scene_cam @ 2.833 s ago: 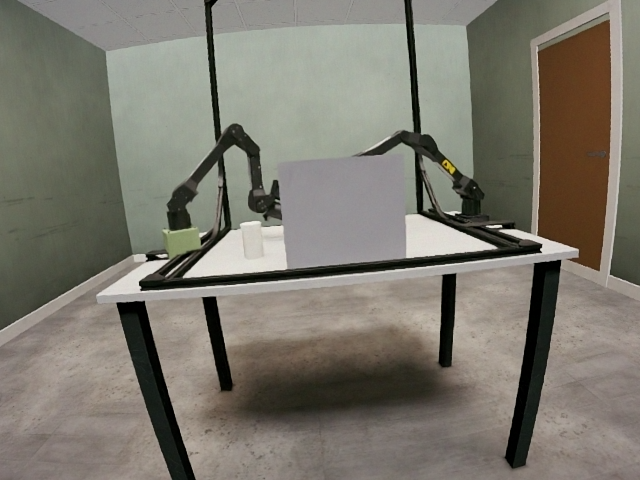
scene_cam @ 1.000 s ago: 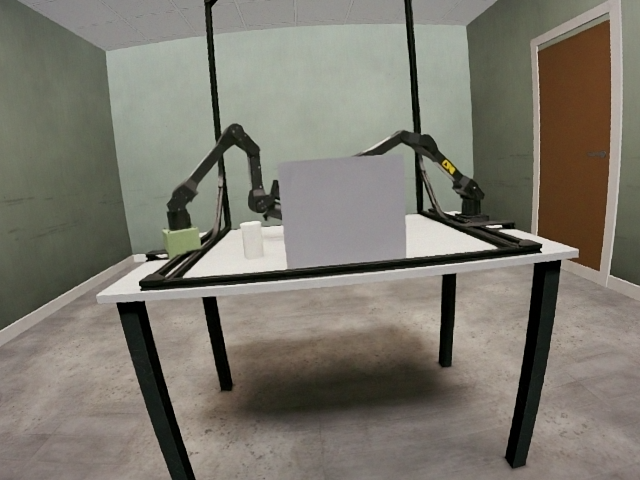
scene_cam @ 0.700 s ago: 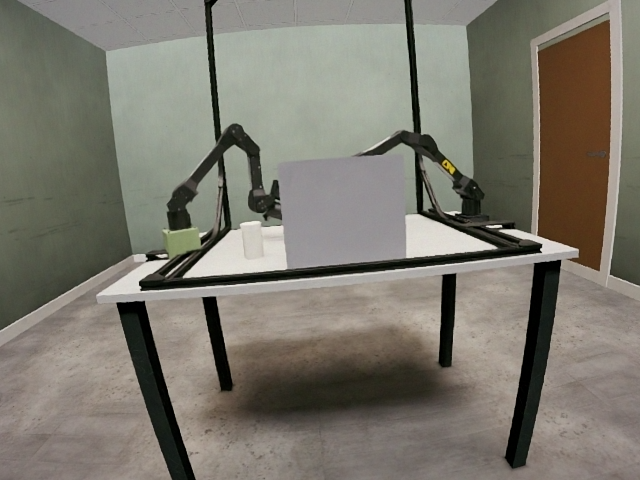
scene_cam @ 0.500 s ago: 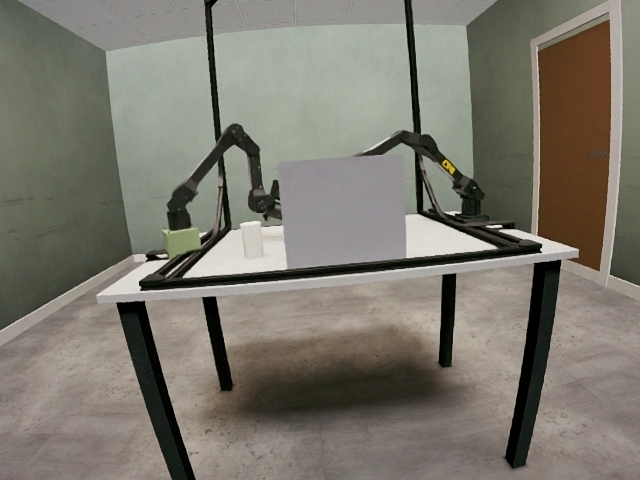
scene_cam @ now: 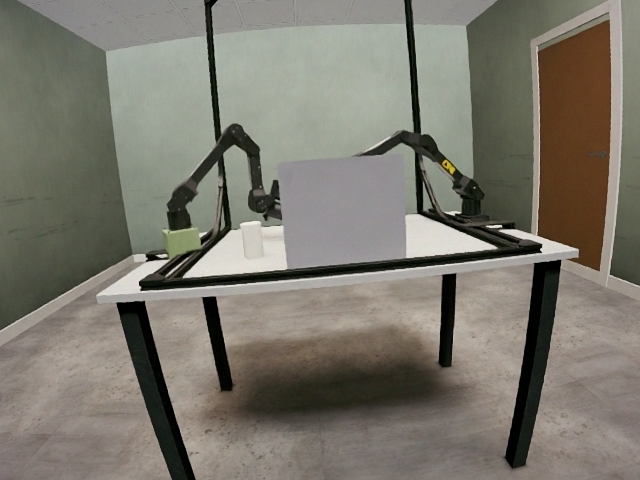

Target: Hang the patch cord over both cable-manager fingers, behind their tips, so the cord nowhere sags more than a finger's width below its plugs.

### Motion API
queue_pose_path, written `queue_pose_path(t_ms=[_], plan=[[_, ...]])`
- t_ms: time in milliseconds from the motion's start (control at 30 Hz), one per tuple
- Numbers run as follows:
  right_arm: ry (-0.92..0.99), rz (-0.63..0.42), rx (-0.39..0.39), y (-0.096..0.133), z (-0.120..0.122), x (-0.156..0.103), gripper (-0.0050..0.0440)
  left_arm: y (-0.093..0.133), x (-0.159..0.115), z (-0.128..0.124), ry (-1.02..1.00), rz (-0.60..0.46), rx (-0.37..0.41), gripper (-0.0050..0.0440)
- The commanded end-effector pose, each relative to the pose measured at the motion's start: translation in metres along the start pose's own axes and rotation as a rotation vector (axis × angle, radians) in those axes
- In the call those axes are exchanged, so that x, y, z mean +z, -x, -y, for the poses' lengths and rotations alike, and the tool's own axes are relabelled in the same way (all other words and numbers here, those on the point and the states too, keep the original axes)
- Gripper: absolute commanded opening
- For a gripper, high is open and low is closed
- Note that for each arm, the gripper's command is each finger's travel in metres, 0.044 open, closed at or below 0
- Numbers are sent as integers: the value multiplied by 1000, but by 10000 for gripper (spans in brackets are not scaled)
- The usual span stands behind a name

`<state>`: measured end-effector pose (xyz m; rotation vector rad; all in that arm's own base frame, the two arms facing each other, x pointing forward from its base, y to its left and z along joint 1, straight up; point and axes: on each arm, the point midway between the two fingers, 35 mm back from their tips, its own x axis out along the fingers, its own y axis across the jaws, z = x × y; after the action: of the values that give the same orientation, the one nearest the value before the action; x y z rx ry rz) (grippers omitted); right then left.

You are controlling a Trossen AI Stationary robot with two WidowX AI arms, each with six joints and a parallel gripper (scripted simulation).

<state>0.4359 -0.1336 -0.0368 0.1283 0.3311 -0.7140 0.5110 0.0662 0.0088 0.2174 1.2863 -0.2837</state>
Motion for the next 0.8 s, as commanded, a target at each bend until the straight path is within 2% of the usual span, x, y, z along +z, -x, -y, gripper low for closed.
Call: queue_pose_path(t_ms=[0,767], plan=[[-8,16,3,0,-2,8,440,10,7,-3,-4,20,14,20],[-8,16,3,0,-2,8,440,23,12,-4,-4,20,14,20]])
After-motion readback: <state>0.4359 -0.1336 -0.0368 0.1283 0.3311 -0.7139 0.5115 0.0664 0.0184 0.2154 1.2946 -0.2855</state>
